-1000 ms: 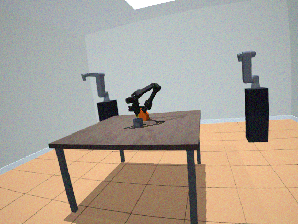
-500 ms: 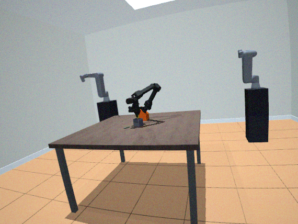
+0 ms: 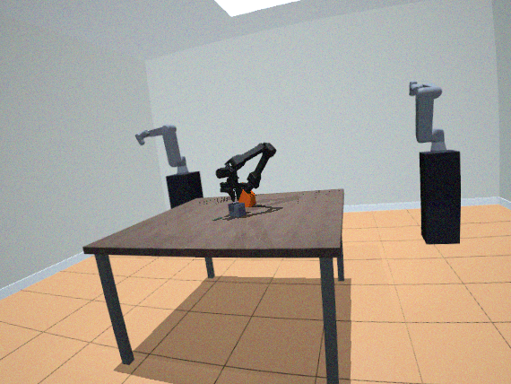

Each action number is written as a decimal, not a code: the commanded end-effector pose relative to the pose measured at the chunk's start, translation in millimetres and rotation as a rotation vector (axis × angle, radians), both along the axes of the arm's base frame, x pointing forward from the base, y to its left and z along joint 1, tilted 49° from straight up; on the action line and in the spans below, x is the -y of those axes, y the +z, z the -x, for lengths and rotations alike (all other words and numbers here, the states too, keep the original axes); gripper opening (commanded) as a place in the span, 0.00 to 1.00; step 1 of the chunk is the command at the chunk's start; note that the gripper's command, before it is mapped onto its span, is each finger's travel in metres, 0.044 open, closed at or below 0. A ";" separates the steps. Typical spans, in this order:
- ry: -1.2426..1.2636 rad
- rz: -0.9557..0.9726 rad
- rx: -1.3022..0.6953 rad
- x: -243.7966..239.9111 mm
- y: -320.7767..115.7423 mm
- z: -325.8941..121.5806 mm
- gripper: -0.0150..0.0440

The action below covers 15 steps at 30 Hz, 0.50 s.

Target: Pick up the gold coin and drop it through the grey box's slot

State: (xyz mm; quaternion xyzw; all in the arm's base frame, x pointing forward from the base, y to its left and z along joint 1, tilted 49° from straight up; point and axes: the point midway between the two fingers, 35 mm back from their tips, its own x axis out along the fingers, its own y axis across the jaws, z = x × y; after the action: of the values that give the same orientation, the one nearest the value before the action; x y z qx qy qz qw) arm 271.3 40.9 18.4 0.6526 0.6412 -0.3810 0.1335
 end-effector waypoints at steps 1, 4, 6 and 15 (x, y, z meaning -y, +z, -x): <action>0.002 0.001 0.002 4.6 4.0 -0.8 0.66; 0.001 0.001 0.001 12.5 11.0 -1.8 0.79; 0.001 0.001 0.000 14.7 13.0 -2.0 0.88; -0.001 -0.005 -0.005 43.1 40.2 -2.9 1.00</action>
State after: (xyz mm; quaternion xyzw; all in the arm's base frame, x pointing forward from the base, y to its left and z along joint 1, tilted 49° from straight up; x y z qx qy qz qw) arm 275.4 -0.9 55.1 0.6564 0.6381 -0.3814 0.1284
